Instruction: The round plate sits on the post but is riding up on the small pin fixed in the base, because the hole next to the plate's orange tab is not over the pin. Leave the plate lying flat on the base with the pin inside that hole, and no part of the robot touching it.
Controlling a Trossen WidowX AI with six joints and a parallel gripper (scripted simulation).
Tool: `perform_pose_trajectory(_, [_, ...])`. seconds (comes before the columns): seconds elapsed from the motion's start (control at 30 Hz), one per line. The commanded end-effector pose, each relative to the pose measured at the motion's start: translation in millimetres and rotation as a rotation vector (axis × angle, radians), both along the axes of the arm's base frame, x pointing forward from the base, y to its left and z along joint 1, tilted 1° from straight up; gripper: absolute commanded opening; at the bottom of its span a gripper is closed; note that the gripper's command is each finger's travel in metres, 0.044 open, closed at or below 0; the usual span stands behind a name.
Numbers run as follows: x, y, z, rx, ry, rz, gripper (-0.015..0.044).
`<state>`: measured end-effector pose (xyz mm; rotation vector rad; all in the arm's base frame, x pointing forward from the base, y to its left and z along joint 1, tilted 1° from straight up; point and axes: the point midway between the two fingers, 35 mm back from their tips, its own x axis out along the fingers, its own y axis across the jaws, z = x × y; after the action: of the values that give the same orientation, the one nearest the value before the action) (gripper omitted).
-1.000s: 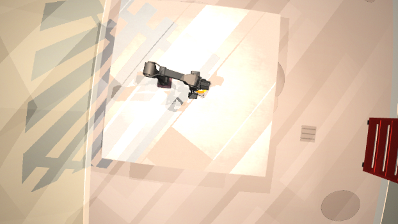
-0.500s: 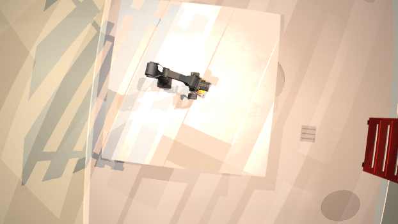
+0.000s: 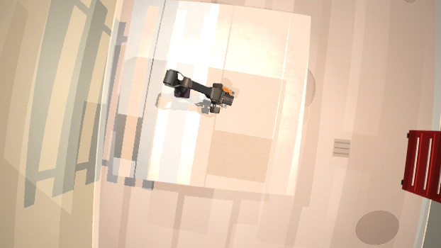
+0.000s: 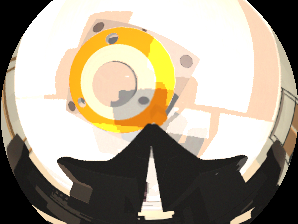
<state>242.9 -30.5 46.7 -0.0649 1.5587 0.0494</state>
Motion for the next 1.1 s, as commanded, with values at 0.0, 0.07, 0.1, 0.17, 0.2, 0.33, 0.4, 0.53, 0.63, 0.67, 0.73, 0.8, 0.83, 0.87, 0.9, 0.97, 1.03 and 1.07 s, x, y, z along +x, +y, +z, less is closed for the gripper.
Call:
perform_pose_trajectory(0.0, [5,-5,0,-0.006,-0.001,0.001,0.0])
perform_pose_trajectory(0.07, [8,-7,0,-0.006,-0.001,0.001,0.0])
perform_pose_trajectory(0.1, [9,-8,0,-0.006,-0.001,0.001,0.0])
perform_pose_trajectory(0.17, [11,-9,0,-0.006,-0.001,0.001,0.0])
perform_pose_trajectory(0.2, [13,-10,0,-0.006,-0.002,0.001,0.0])
perform_pose_trajectory(0.33, [18,-12,1,-0.007,-0.002,0.001,0.0])
perform_pose_trajectory(0.4, [21,-13,2,-0.007,-0.002,0.001,0.0])
perform_pose_trajectory(0.53, [26,-14,2,-0.007,-0.003,0.001,0.0])
perform_pose_trajectory(0.63, [30,-14,2,-0.007,-0.003,0.001,0.0])
perform_pose_trajectory(0.67, [31,-14,2,-0.007,-0.003,0.001,0.0])
perform_pose_trajectory(0.73, [33,-14,3,-0.007,-0.003,0.001,0.0])
perform_pose_trajectory(0.8, [36,-14,3,-0.007,-0.003,0.001,0.0])
perform_pose_trajectory(0.83, [37,-14,3,-0.007,-0.003,0.001,0.0])
perform_pose_trajectory(0.87, [38,-14,3,-0.007,-0.004,0.001,0.0])
perform_pose_trajectory(0.9, [40,-14,4,-0.007,-0.004,0.001,0.0])
perform_pose_trajectory(0.97, [42,-13,4,-0.007,-0.004,0.001,0.0])
perform_pose_trajectory(1.03, [45,-13,4,-0.007,-0.004,0.001,0.0])
perform_pose_trajectory(1.07, [46,-13,5,-0.007,-0.004,0.001,0.0])
